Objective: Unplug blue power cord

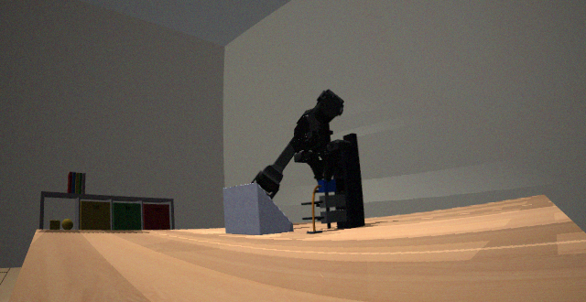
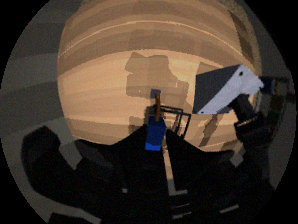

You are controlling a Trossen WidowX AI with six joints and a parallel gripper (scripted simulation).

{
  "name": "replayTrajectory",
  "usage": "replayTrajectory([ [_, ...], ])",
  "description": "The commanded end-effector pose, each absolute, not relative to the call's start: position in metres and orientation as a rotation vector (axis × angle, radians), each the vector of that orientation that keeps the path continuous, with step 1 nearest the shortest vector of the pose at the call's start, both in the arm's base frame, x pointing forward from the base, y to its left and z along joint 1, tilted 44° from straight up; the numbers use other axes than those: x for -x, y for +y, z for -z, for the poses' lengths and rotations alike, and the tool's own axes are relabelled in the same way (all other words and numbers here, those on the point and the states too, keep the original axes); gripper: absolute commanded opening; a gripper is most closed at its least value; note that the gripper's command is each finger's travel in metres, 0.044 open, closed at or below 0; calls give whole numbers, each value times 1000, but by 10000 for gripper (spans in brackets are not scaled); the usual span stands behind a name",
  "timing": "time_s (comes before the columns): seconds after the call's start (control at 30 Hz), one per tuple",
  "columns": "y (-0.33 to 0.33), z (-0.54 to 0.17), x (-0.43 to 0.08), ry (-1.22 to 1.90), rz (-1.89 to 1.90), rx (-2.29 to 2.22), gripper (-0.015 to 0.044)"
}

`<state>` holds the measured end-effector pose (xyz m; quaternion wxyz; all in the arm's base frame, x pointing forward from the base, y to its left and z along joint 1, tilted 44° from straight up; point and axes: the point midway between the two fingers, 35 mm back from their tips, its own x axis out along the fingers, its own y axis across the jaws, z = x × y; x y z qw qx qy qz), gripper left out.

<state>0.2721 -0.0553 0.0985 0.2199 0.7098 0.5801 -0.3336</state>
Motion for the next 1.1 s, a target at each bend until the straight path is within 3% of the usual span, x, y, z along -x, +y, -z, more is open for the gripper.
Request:
replayTrajectory([
  [0.0,-52,-96,-272,1609,923,-1970,160],
  [0.03,-52,-96,-272,1609,923,-1970,160],
  [0.17,-54,-97,-272,1606,923,-1963,55],
  [0.43,-54,-97,-272,1606,923,-1963,2],
  [1.07,-74,-79,-268,1603,927,-1963,0],
])
